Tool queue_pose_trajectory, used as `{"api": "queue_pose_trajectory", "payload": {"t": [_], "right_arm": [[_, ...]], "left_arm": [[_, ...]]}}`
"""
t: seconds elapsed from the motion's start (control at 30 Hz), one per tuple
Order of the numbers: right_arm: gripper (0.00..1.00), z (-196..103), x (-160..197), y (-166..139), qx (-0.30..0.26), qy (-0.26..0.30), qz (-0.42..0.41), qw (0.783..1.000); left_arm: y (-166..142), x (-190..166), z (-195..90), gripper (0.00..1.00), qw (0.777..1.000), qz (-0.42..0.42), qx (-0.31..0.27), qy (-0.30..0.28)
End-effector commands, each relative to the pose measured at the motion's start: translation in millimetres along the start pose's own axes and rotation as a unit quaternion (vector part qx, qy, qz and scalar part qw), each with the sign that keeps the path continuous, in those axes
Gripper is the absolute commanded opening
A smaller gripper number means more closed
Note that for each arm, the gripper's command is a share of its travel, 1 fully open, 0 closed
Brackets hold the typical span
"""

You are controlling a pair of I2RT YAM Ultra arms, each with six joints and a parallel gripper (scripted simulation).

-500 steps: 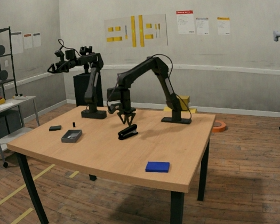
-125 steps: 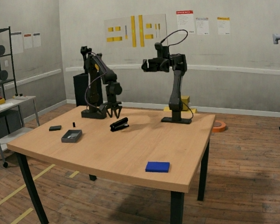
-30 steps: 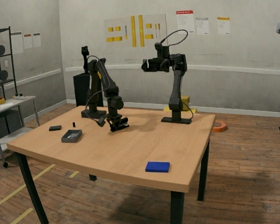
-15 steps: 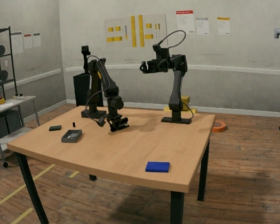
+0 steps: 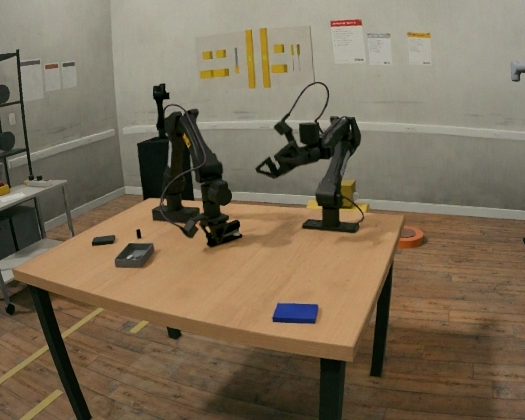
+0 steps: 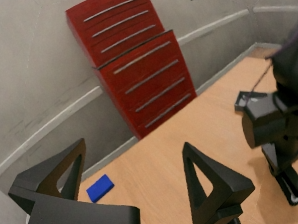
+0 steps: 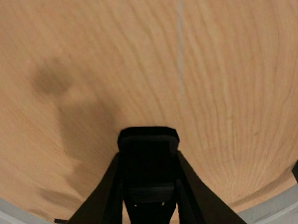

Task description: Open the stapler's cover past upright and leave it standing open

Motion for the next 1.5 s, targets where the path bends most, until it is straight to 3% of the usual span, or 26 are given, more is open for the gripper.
{"api": "queue_pose_trajectory", "payload": {"t": [0.0,0.23,0.47,0.53,0.7,1.0,1.47], "right_arm": [[0.33,-2,0,1,-0.004,0.001,0.001,1.0],[0.33,-2,0,1,-0.004,0.001,0.001,1.0],[0.33,-2,0,1,-0.004,0.001,0.001,1.0],[0.33,-2,0,1,-0.004,0.001,0.001,1.0],[0.33,-2,0,1,-0.004,0.001,0.001,1.0],[0.33,-2,0,1,-0.004,0.001,0.001,1.0],[0.33,-2,0,1,-0.004,0.001,0.001,1.0]], "left_arm": [[4,-15,-10,1.0,0.995,0.084,-0.044,-0.039],[-47,-70,-27,1.0,0.967,0.215,-0.031,-0.136],[-79,-121,-38,1.0,0.915,0.342,-0.041,-0.208],[-79,-121,-38,1.0,0.915,0.342,-0.041,-0.208],[-95,-158,-44,1.0,0.878,0.394,-0.053,-0.266],[-113,-196,-53,1.0,0.832,0.438,-0.057,-0.335],[-117,-203,-57,1.0,0.826,0.435,-0.055,-0.354]]}}
Point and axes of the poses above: on each arm, the point where the finger pads meet when closed, its own z axis out along the fingers, its own x axis across the jaws, y = z × x, the point moved 7 cm from there along -z, back along the fingers, and after that the axes turned 14 degrees about -z, right-handed, at the moved point
